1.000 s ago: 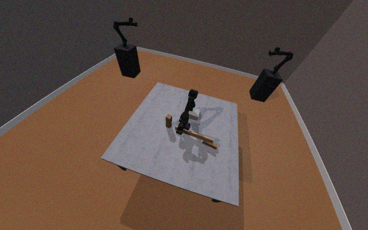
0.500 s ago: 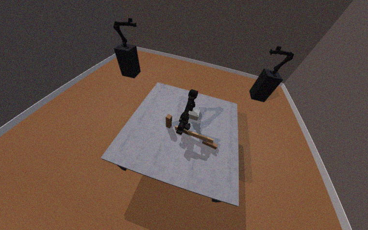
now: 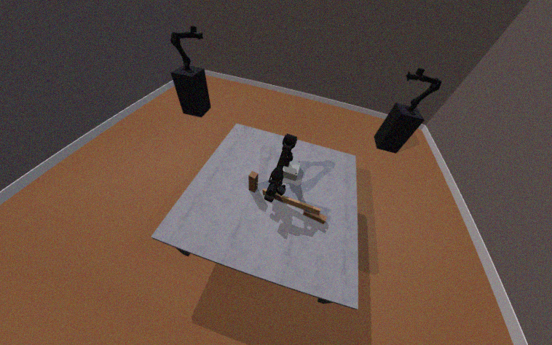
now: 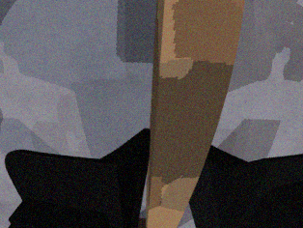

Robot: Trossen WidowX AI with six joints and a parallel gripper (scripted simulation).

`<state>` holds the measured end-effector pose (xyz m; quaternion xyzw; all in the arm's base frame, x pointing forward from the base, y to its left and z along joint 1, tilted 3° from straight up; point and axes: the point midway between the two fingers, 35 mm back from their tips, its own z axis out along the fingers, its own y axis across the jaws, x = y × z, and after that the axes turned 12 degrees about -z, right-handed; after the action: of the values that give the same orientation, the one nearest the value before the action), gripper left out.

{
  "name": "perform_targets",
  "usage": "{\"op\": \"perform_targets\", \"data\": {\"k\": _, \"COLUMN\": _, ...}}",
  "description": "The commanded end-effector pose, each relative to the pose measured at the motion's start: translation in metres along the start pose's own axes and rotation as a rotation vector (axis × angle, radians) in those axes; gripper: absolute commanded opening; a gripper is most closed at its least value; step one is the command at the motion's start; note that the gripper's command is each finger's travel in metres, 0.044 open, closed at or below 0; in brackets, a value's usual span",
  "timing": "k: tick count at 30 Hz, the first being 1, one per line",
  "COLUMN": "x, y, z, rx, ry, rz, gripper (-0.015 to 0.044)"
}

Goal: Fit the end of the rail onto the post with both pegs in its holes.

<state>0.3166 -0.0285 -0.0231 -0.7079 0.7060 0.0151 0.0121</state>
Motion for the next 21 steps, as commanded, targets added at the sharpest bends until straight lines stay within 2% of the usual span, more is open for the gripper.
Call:
{"op": "perform_targets", "data": {"k": 1, "x": 0.000, "y": 0.000, "z": -0.001, "rx": 0.001, "ry": -0.005, "rz": 0.002, "gripper": 0.0000}}
{"op": "perform_targets", "data": {"k": 21, "x": 0.001, "y": -0.002, "z": -0.011, "rx": 0.001, "ry": -0.005, "rz": 0.002, "gripper": 0.0000}}
